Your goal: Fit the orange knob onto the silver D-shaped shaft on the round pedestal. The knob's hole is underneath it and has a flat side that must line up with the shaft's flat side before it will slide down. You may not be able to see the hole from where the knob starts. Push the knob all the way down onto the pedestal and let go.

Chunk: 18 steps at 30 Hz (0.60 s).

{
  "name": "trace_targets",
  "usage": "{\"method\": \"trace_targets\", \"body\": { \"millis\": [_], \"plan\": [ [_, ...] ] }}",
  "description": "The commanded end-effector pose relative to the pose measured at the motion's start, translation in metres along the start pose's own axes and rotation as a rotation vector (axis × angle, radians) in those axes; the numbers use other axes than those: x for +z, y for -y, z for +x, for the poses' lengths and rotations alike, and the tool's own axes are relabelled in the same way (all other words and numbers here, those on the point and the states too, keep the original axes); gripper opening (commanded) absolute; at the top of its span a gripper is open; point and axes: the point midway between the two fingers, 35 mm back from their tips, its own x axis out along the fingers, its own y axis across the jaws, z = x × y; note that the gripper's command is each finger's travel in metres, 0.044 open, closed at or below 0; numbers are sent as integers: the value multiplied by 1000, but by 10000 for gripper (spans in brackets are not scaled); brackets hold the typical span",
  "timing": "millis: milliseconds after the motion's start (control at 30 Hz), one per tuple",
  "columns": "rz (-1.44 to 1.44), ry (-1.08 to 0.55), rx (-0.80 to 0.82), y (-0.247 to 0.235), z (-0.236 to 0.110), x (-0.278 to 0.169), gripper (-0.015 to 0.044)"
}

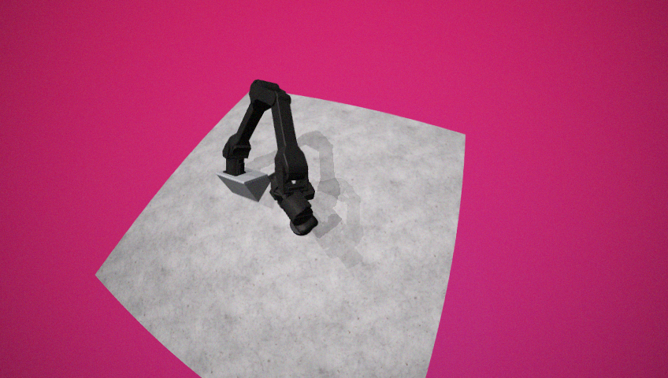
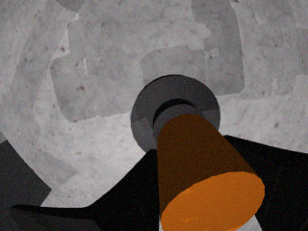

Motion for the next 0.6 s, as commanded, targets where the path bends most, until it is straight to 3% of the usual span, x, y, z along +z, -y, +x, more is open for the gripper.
{"method": "trace_targets", "body": {
  "millis": [0, 567],
  "plan": [
    [-4, 0, 0, 0, 1, 0, 0],
    [-14, 0, 0, -2, -4, 1, 0]
  ]
}}
